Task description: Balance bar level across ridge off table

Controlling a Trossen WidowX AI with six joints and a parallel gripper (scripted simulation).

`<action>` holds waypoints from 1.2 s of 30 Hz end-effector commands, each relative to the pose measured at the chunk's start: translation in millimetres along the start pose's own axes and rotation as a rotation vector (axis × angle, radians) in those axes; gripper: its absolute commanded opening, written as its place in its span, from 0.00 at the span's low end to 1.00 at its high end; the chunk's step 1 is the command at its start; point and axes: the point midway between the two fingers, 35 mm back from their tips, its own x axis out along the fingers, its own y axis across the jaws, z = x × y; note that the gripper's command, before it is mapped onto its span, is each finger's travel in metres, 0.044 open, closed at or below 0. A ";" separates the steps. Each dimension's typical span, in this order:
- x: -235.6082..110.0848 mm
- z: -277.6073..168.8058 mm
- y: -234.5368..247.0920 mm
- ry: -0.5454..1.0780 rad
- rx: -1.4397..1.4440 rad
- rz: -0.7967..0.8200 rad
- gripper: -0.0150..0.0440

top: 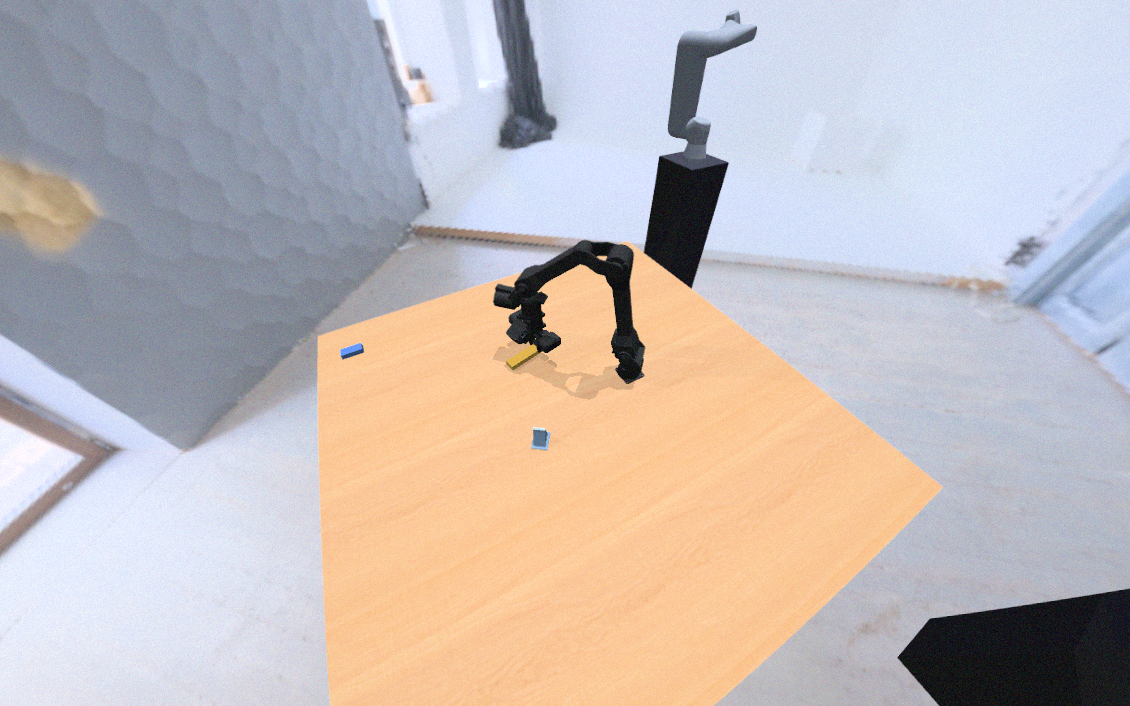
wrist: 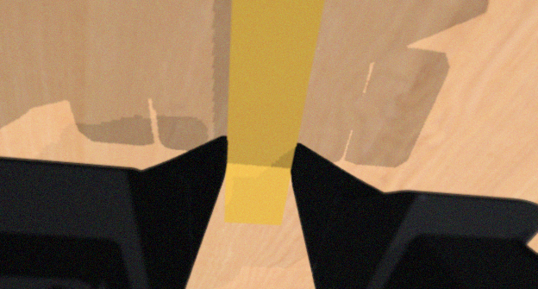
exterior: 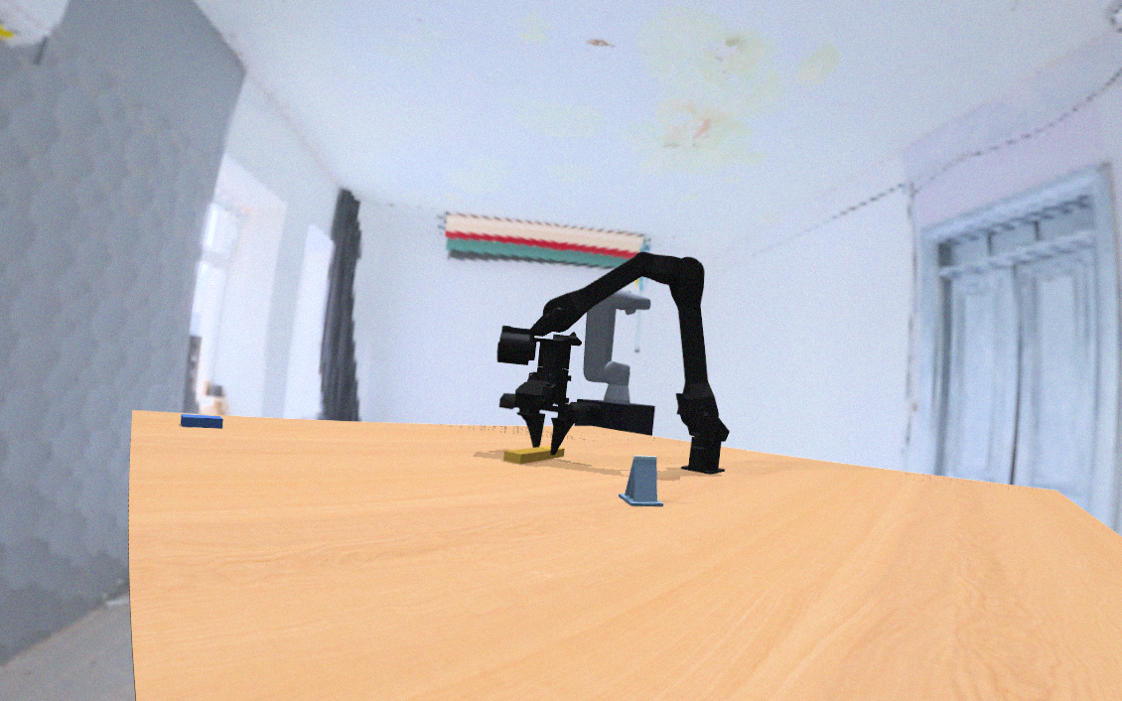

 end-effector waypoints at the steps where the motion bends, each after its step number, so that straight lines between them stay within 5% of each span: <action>1: 0.0 0.0 -0.1 0.000 0.000 0.000 0.43; 6: -6.1 0.7 -1.1 0.000 0.000 0.000 0.25; 36: -82.8 2.3 -3.5 -0.004 -0.004 0.003 0.25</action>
